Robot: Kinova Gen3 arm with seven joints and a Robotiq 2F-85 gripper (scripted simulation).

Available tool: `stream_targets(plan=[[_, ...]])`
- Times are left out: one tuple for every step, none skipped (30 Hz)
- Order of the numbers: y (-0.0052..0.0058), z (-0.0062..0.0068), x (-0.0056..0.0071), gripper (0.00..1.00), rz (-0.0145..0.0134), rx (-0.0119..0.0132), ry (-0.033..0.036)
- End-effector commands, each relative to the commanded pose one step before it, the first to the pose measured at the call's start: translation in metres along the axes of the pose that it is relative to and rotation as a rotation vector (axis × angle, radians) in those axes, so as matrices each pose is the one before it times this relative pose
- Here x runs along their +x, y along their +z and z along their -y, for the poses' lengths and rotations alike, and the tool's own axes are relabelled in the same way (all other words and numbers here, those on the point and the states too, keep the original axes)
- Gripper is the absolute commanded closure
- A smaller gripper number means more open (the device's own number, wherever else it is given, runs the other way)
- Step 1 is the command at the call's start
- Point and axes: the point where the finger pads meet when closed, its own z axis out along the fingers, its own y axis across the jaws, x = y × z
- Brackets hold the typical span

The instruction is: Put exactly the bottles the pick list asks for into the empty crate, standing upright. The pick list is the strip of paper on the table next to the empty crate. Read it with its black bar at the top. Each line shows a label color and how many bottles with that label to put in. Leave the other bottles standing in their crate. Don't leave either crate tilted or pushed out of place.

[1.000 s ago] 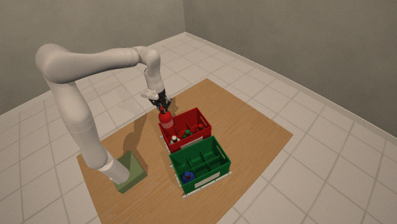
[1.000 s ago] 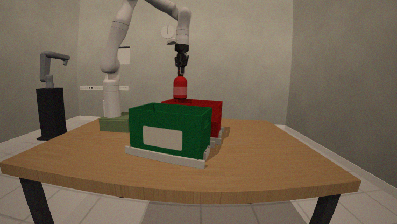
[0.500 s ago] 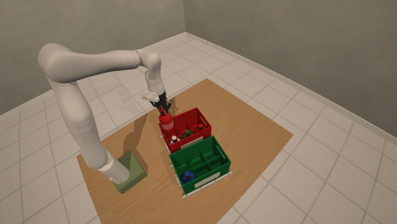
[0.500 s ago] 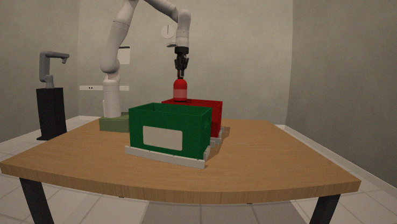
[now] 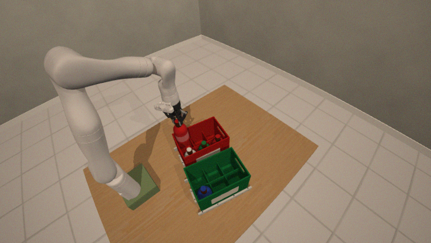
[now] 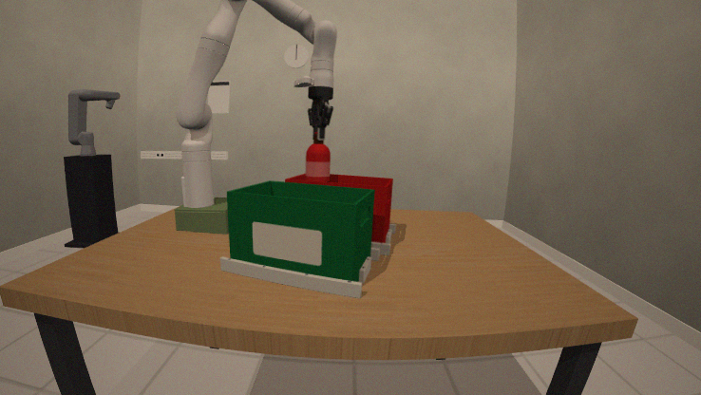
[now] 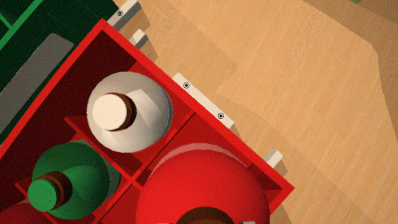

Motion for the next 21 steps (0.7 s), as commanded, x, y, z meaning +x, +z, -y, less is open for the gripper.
stream_targets(plan=[[0.00210,0.00013,-0.00040,0.90,0.00191,0.00079,0.00000],[0.00100,0.00000,0.00000,0.90,0.00000,0.00000,0.00000],[0.00000,0.00000,0.00000,0.90,0.00000,0.00000,0.00000],[0.00000,0.00000,0.00000,0.90,0.00000,0.00000,0.00000],[0.00095,0.00001,-0.00002,0.90,-0.00001,-0.00001,0.00000],[0.00097,0.00000,-0.00001,0.90,-0.00001,0.00000,0.00000],[0.00098,0.00000,0.00000,0.90,0.00000,0.00000,0.00000],[0.00109,-0.00001,0.00004,0.90,0.00002,0.00002,0.00000],[0.00100,0.00000,0.00000,0.90,0.00000,0.00000,0.00000],[0.00100,0.00000,-0.00001,0.90,0.00000,0.00000,0.00000],[0.00100,0.00000,0.00000,0.90,0.00000,0.00000,0.00000],[0.00100,0.00000,0.00001,0.90,0.00000,0.00000,0.00000],[0.00100,0.00000,0.00000,0.90,0.00000,0.00000,0.00000],[0.00100,0.00000,0.00000,0.90,0.00000,0.00000,0.00000],[0.00100,0.00000,0.00000,0.90,0.00000,0.00000,0.00000],[0.00100,0.00000,0.00000,0.90,0.00000,0.00000,0.00000],[0.00100,0.00000,0.00000,0.90,0.00000,0.00000,0.00000],[0.00100,0.00000,0.00000,0.90,0.00000,0.00000,0.00000],[0.00100,0.00000,0.00000,0.90,0.00000,0.00000,0.00000],[0.00000,0.00000,0.00000,0.90,0.00000,0.00000,0.00000],[0.00000,0.00000,0.00000,0.90,0.00000,0.00000,0.00000]])
